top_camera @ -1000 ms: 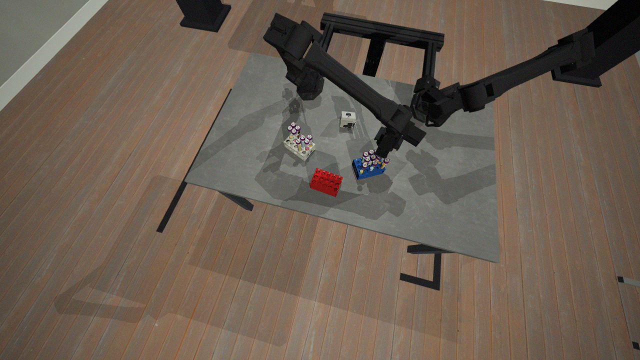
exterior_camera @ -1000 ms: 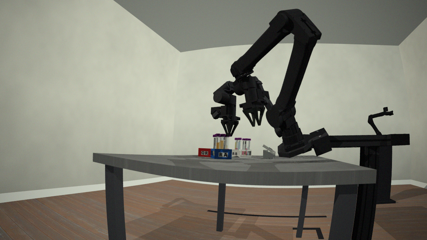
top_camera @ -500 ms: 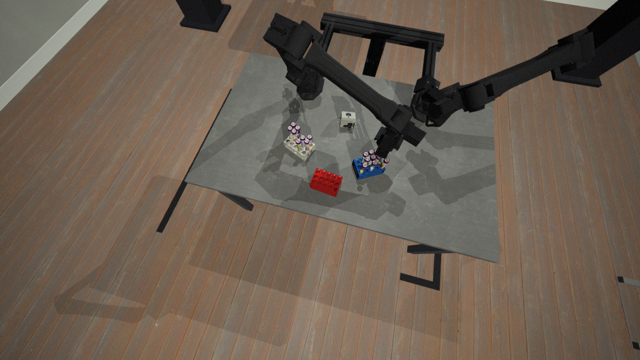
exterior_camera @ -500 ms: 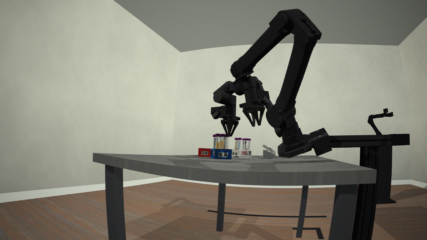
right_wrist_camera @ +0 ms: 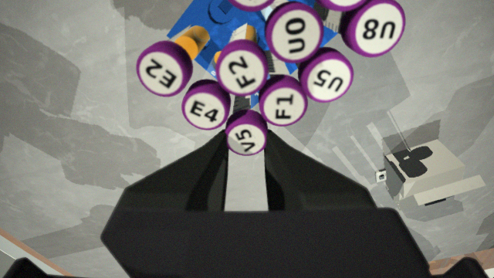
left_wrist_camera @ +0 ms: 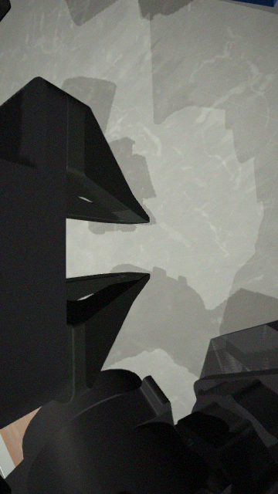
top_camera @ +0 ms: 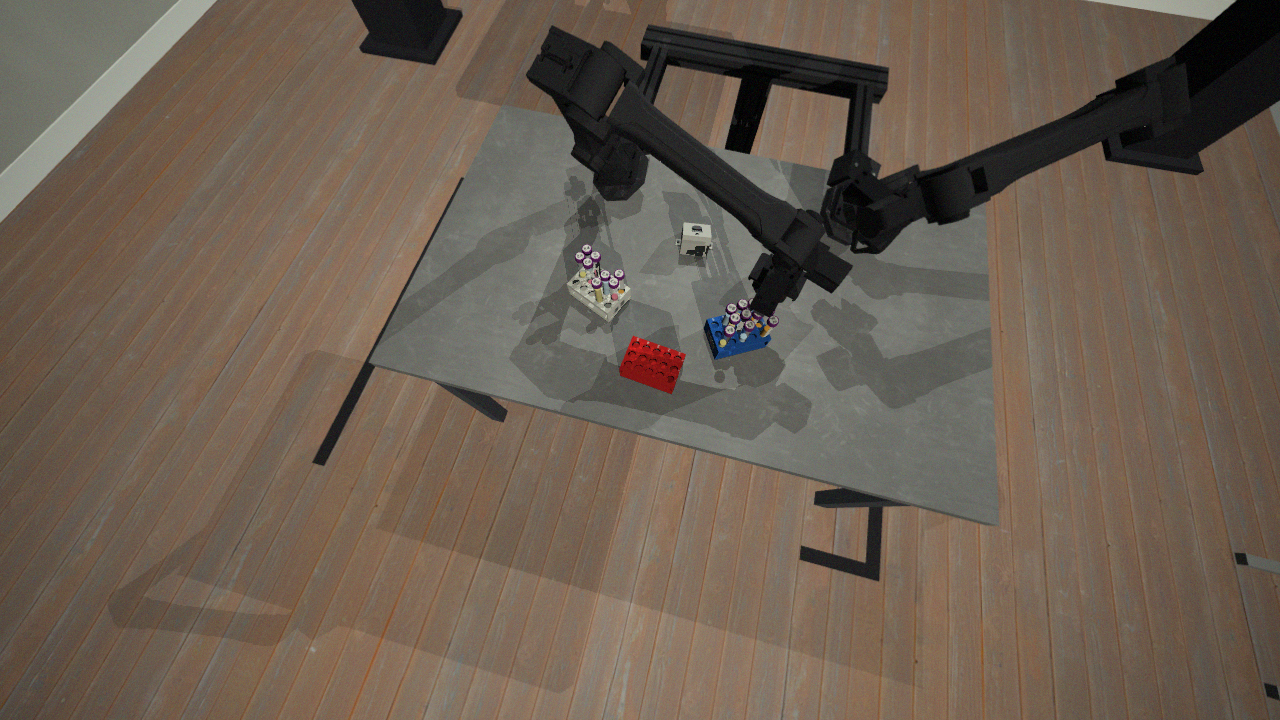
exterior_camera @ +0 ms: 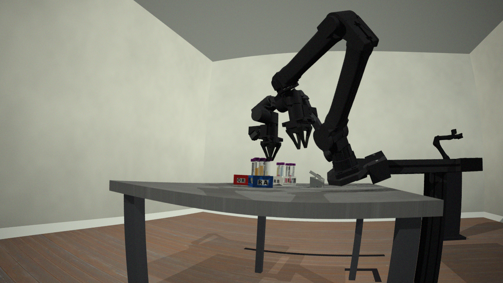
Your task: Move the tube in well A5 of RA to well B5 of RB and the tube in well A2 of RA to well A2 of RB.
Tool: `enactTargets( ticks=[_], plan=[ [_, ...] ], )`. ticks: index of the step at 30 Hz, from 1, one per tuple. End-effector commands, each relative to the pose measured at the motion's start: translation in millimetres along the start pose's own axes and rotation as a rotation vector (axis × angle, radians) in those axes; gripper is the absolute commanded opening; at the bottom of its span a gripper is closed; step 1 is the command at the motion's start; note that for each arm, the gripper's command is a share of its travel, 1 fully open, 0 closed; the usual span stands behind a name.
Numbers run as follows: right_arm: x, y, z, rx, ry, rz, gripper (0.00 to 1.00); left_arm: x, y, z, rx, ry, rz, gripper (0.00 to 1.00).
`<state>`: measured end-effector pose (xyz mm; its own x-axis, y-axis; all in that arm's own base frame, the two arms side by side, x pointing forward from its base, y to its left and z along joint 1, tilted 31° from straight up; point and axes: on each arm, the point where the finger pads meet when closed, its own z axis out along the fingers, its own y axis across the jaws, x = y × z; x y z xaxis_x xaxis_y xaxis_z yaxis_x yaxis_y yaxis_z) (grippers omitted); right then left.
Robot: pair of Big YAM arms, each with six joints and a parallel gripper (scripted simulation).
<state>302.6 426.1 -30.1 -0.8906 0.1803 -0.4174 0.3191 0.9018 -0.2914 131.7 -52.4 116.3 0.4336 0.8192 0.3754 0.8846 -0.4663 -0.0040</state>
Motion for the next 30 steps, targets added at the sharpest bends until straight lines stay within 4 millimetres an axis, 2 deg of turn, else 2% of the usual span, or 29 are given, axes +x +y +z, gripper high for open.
enactTargets(
  ticks=[1, 7, 14, 18, 27, 30],
  plan=[
    [-1.1, 17.3, -11.9, -0.022, -0.007, 0.008, 0.0, 0.7, 7.9, -9.5, -0.024, -0.009, -0.009, 0.3],
    [-5.0, 18.6, -14.0, -0.02, -0.005, 0.017, 0.0, 0.7, 7.9, -9.5, -0.024, -0.009, -0.009, 0.3],
    [-0.6, 20.3, -18.6, -0.023, -0.006, 0.01, 0.0, 0.7, 7.9, -9.5, -0.024, -0.009, -0.009, 0.3],
    [-5.8, 19.3, -17.5, -0.019, -0.003, 0.018, 0.0, 0.7, 7.9, -9.5, -0.024, -0.009, -0.009, 0.3],
    [-1.5, 20.6, -23.9, -0.025, -0.006, 0.011, 0.0, 0.7, 7.9, -9.5, -0.024, -0.009, -0.009, 0.3],
    [-8.7, 19.6, -36.0, -0.042, -0.006, 0.024, 0.0, 0.7, 7.9, -9.5, -0.024, -0.009, -0.009, 0.3]
  ],
)
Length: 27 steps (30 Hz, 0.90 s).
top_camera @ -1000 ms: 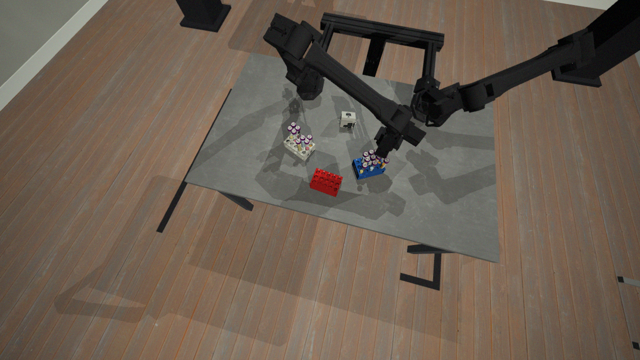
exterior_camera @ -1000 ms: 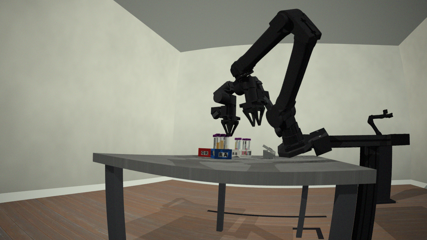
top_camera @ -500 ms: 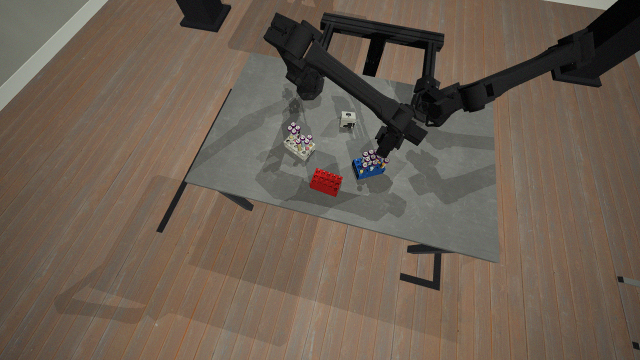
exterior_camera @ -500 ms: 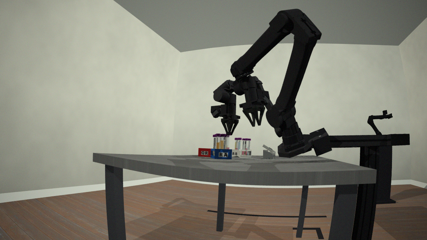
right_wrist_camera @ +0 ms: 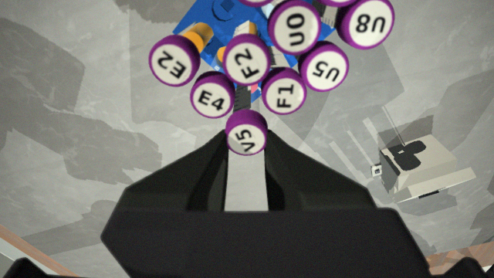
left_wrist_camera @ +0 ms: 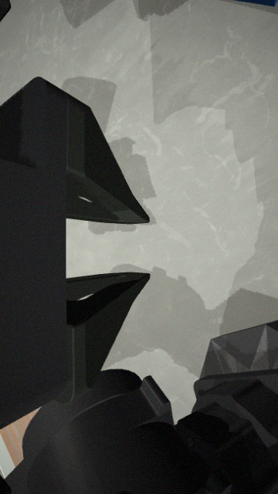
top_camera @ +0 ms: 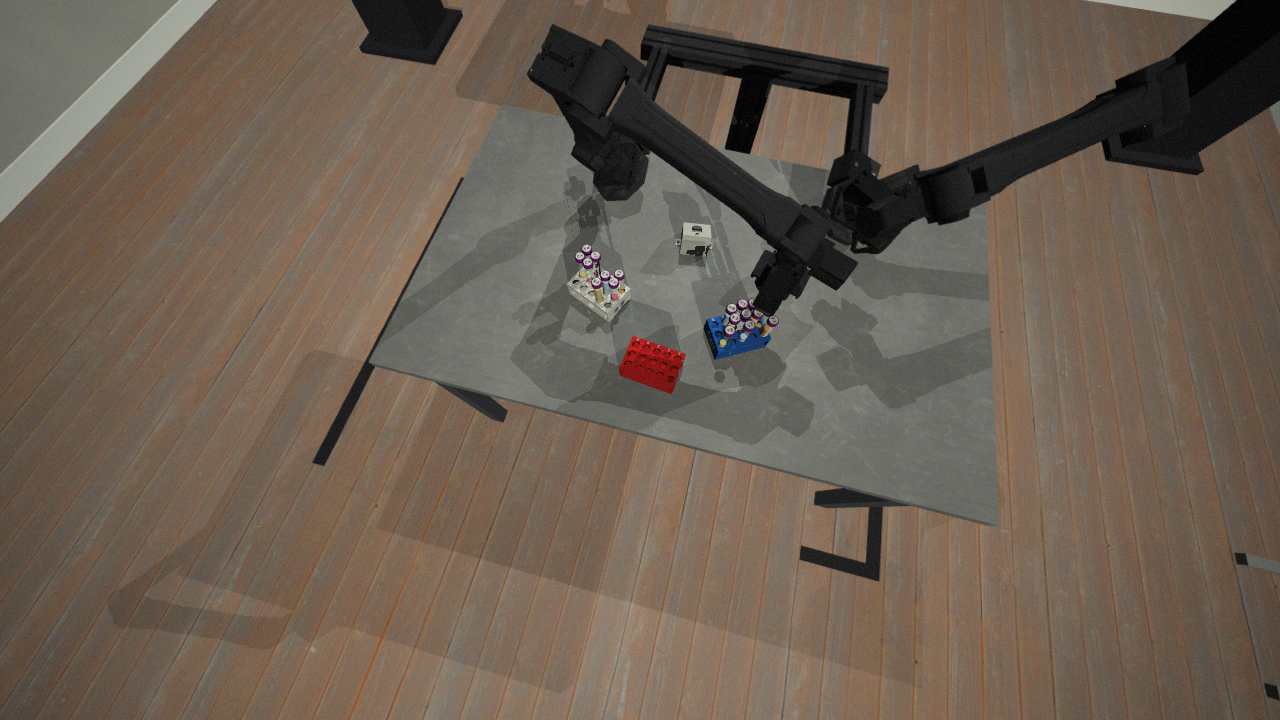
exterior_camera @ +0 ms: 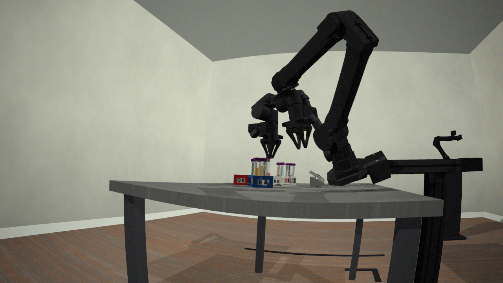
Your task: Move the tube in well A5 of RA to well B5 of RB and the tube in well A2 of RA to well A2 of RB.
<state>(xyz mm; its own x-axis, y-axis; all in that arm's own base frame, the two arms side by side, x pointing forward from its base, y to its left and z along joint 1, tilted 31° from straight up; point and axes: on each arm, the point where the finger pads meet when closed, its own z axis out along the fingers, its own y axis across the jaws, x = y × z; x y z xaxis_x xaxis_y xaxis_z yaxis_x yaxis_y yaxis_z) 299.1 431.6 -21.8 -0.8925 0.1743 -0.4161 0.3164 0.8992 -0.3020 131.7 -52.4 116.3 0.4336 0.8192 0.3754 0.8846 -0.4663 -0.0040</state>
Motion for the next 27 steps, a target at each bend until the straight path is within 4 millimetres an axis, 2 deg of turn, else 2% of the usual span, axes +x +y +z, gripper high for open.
enactTargets(
  ticks=[1, 3, 6, 9, 12, 14, 15, 17, 23, 27],
  plan=[
    [-9.9, 18.0, -31.2, -0.058, -0.007, 0.031, 0.0, 0.7, 7.9, -9.5, -0.024, -0.009, -0.009, 0.3],
    [-7.9, 18.6, -35.6, -0.061, -0.009, 0.027, 0.0, 0.7, 7.9, -9.5, -0.024, -0.009, -0.009, 0.3],
    [-9.5, 18.2, -31.7, -0.047, -0.005, 0.029, 0.0, 0.7, 7.9, -9.5, -0.024, -0.009, -0.009, 0.3],
    [-15.6, 16.5, -41.3, -0.059, -0.005, 0.04, 0.0, 0.7, 7.9, -9.5, -0.024, -0.009, -0.009, 0.3],
    [-1.7, 19.5, -38.6, -0.046, -0.008, 0.014, 0.0, 0.7, 7.9, -9.5, -0.024, -0.009, -0.009, 0.3],
    [-1.7, 19.5, -38.6, -0.046, -0.008, 0.014, 0.0, 0.7, 7.9, -9.5, -0.024, -0.009, -0.009, 0.3],
    [-16.9, 15.2, -35.5, -0.041, -0.001, 0.043, 0.0, 0.7, 7.9, -9.5, -0.024, -0.009, -0.009, 0.3],
    [-23.9, 12.9, -43.0, -0.052, -0.001, 0.055, 0.0, 0.7, 7.9, -9.5, -0.024, -0.009, -0.009, 0.3],
    [-1.1, 18.3, -46.9, -0.046, -0.007, 0.015, 0.0, 0.7, 7.9, -9.5, -0.024, -0.009, -0.009, 0.3],
    [-16.1, 14.4, -54.0, -0.053, -0.003, 0.042, 0.0, 0.7, 7.9, -9.5, -0.024, -0.009, -0.009, 0.3]
  ],
)
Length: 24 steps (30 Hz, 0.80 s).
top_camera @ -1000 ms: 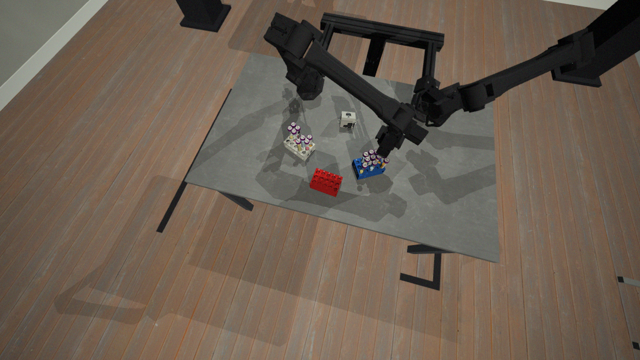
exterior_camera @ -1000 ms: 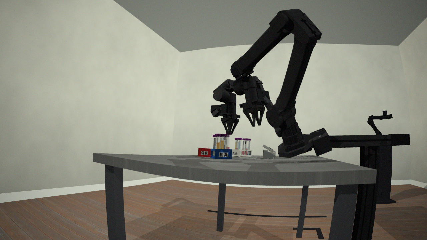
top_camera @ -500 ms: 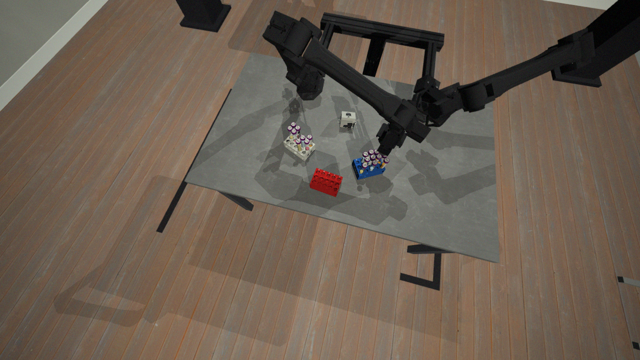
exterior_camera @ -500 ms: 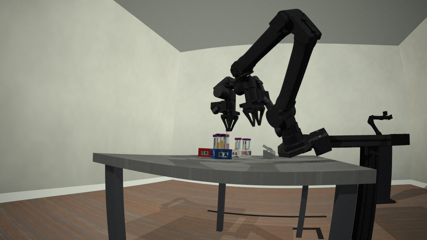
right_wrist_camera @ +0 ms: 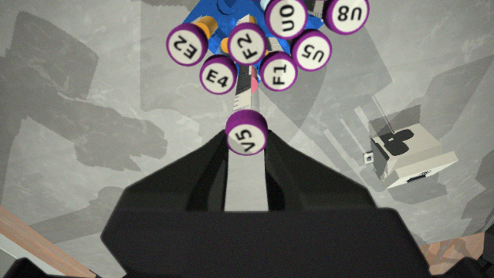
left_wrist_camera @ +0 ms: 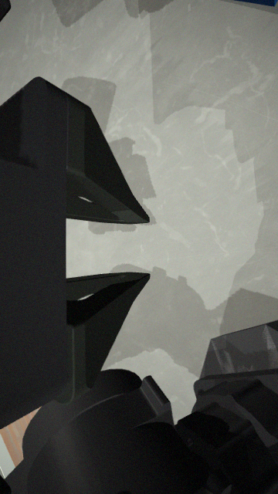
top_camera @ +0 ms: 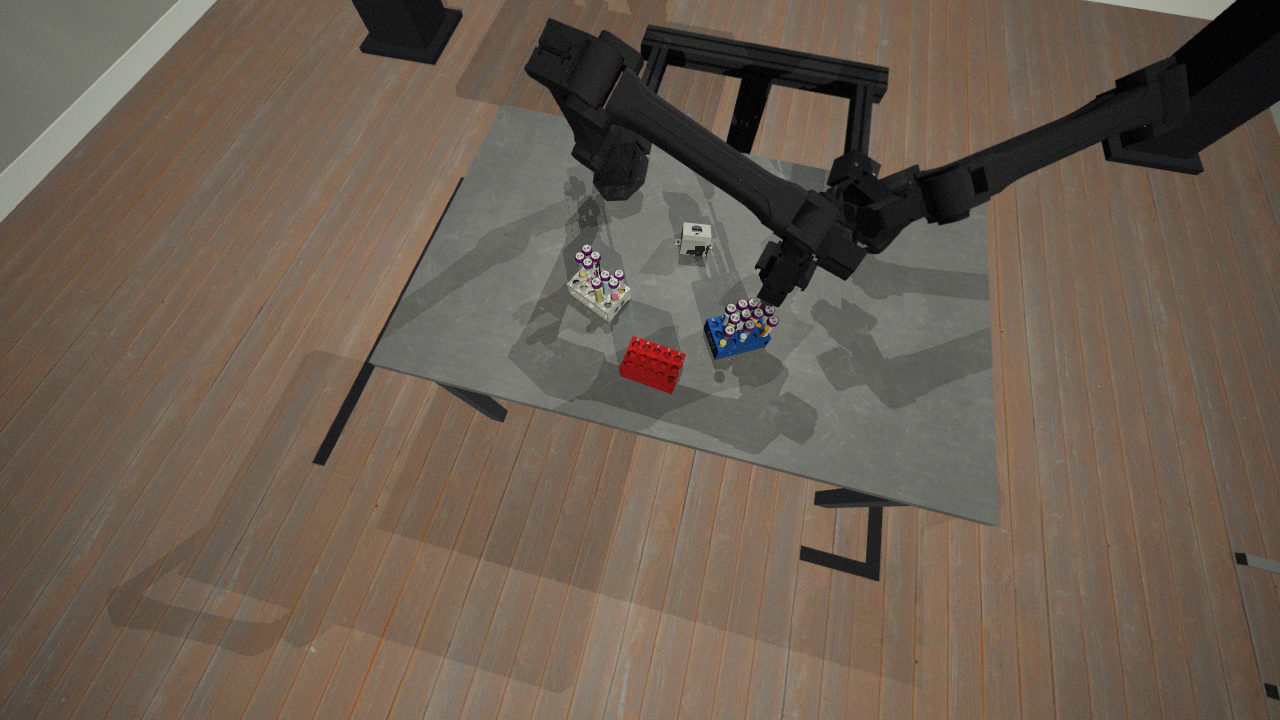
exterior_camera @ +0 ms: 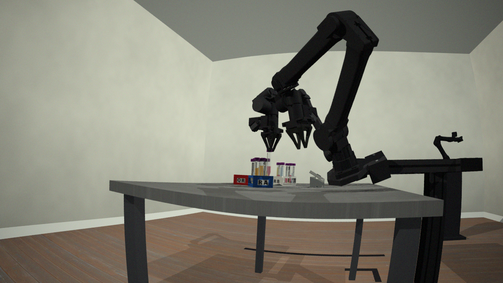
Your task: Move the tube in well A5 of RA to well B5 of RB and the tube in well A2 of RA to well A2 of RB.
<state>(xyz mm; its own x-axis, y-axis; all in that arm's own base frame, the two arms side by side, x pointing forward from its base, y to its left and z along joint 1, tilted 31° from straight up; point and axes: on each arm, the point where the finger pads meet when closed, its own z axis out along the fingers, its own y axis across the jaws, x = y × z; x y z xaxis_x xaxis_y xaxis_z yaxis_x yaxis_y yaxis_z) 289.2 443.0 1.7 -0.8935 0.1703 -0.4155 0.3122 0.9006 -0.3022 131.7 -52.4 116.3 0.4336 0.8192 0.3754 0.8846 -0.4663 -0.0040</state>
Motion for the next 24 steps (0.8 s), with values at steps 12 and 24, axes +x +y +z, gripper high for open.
enactTargets(
  ticks=[12, 24],
  plan=[
    [-14.0, 14.9, -37.8, -0.054, -0.003, 0.041, 0.0, 0.7, 7.9, -9.5, -0.024, -0.009, -0.009, 0.3],
    [-8.5, 15.8, -52.3, -0.06, -0.006, 0.031, 0.0, 0.7, 7.9, -9.5, -0.024, -0.009, -0.009, 0.3]
  ],
)
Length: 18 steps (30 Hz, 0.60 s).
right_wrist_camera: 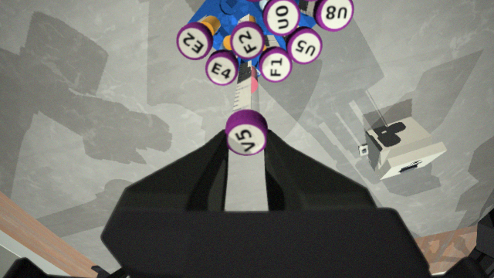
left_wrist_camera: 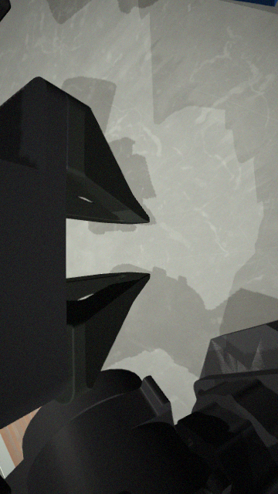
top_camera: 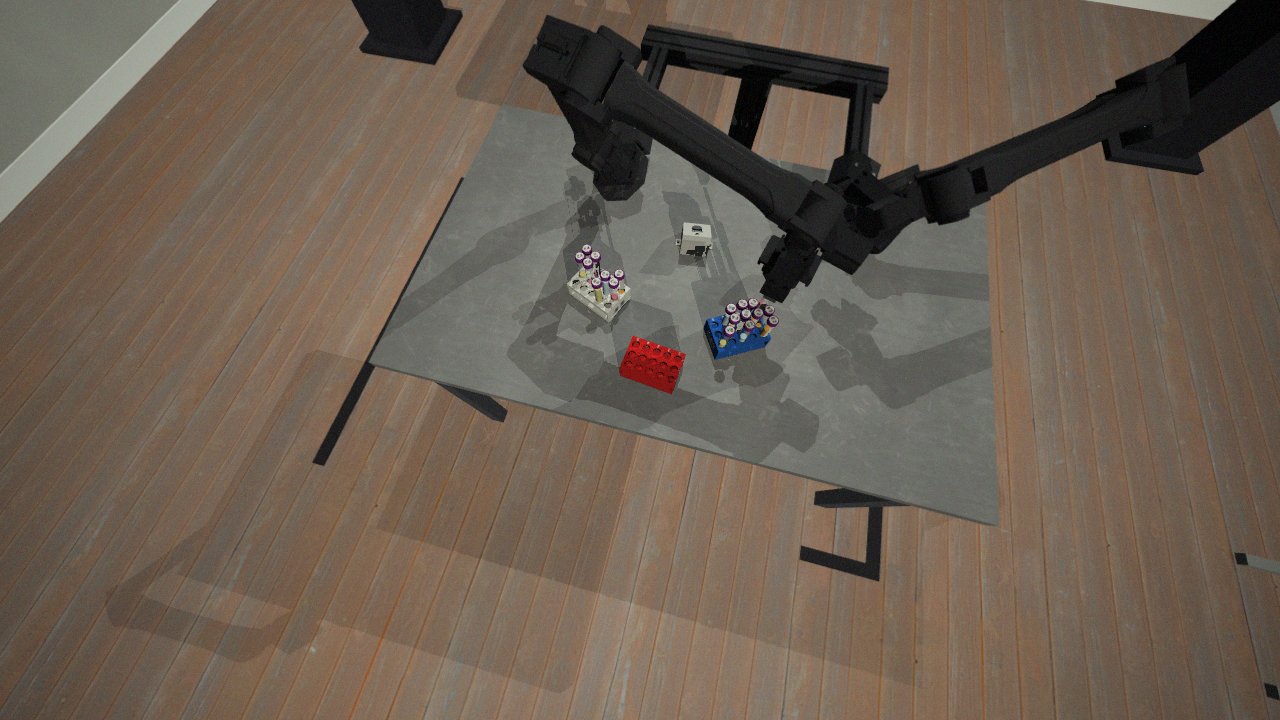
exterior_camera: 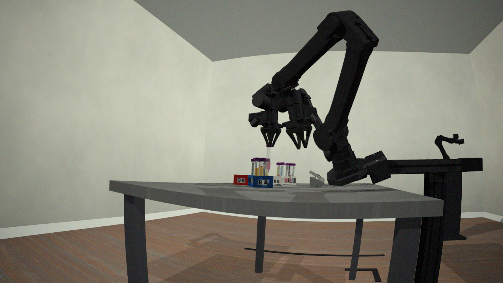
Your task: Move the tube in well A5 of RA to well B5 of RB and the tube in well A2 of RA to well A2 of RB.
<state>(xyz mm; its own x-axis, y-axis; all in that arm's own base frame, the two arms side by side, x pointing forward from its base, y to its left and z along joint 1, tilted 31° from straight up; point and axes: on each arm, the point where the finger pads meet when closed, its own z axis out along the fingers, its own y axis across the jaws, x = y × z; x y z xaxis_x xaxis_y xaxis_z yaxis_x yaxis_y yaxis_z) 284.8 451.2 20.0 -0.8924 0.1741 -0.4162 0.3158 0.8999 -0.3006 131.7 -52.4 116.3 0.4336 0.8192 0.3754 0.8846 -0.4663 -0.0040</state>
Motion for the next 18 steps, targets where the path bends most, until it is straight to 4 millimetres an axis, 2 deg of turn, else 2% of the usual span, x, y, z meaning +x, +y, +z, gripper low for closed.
enactTargets(
  ticks=[1, 4, 10, 15, 16, 18],
  plan=[
    [-7.9, 14.9, -31.9, -0.059, -0.005, 0.03, 0.0, 0.7, 7.9, -9.5, -0.024, -0.009, -0.009, 0.3],
    [-11.5, 14.4, -24.9, -0.041, -0.001, 0.036, 0.0, 0.7, 7.9, -9.5, -0.024, -0.009, -0.009, 0.3],
    [-5.9, 15.3, -41.5, -0.059, -0.006, 0.026, 0.0, 0.7, 7.9, -9.5, -0.024, -0.009, -0.009, 0.3],
    [-12.2, 12.2, -36.7, -0.053, -0.001, 0.043, 0.0, 0.7, 7.9, -9.5, -0.024, -0.009, -0.009, 0.3],
    [0.0, -0.2, -28.6, -0.034, -0.002, 0.022, 0.0, 0.7, 7.9, -9.5, -0.024, -0.009, -0.009, 0.3],
    [7.9, -0.5, -32.0, -0.046, -0.006, 0.015, 0.0, 0.7, 7.9, -9.5, -0.024, -0.009, -0.009, 0.3]
  ],
)
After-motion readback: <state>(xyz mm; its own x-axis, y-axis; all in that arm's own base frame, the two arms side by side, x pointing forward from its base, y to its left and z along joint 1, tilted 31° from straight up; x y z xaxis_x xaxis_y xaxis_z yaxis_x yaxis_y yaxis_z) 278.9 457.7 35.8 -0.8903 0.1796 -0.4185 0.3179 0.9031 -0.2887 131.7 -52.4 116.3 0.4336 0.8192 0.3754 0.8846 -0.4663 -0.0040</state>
